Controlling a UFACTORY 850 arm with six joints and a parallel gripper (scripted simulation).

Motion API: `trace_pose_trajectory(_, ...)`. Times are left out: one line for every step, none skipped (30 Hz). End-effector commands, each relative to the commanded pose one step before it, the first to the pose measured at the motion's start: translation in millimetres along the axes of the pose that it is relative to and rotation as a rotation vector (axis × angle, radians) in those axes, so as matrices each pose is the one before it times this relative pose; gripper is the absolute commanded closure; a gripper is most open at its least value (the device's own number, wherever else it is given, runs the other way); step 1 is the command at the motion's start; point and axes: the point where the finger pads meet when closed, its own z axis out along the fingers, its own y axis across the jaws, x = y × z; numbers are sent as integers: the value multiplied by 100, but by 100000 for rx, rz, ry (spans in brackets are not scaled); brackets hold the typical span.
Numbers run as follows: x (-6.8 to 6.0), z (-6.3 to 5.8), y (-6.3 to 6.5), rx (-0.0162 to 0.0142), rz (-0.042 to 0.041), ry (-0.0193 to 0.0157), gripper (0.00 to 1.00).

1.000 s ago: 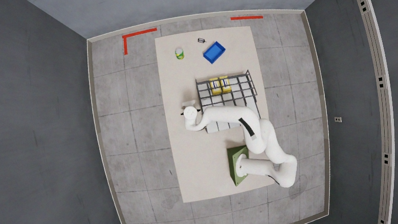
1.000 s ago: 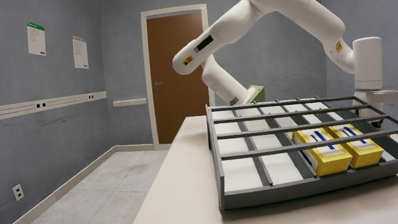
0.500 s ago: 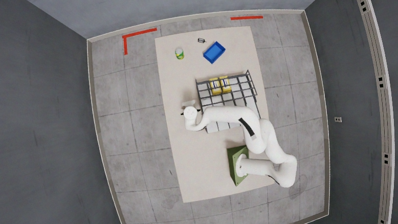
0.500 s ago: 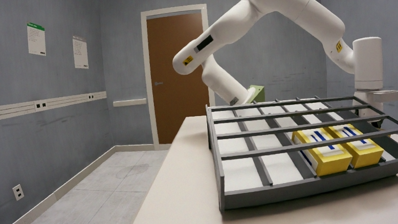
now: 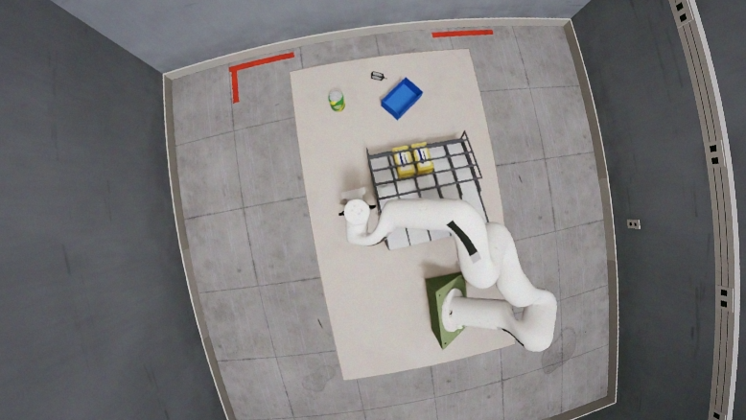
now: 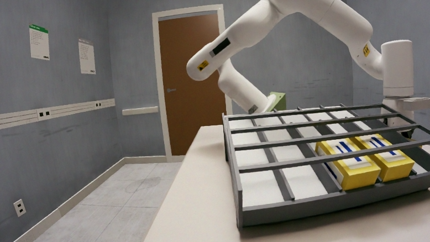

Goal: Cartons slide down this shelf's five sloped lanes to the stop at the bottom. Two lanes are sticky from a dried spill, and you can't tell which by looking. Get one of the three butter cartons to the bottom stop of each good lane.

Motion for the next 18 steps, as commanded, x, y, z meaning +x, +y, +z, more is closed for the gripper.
trace_pose_trajectory(93,-123,-37,139,70,169,100)
trace_pose_trajectory(115,-6997,-165,0,0,0,100)
trace_pose_trajectory(0,-8,0,0,0,0,100)
trace_pose_trajectory(-12,-202,-2,0,0,0,100)
trace_pose_trajectory(-20,-841,-19,0,0,0,100)
trace_pose_trajectory(62,-1587,-45,0,0,0,100)
trace_pose_trajectory(20,-373,-5,0,0,0,100)
trace_pose_trajectory(0,0,0,0,0,0,100)
trace_pose_trajectory(0,0,0,0,0,0,100)
trace_pose_trajectory(0,0,0,0,0,0,100)
trace_pose_trajectory(0,0,0,0,0,0,100)
trace_pose_trajectory(0,0,0,0,0,0,100)
trace_pose_trajectory(0,0,0,0,0,0,100)
trace_pose_trajectory(0,0,0,0,0,0,100)
trace_pose_trajectory(0,0,0,0,0,0,100)
trace_pose_trajectory(0,0,0,0,0,0,100)
trace_pose_trajectory(0,0,0,0,0,0,100)
trace_pose_trajectory(0,0,0,0,0,0,100)
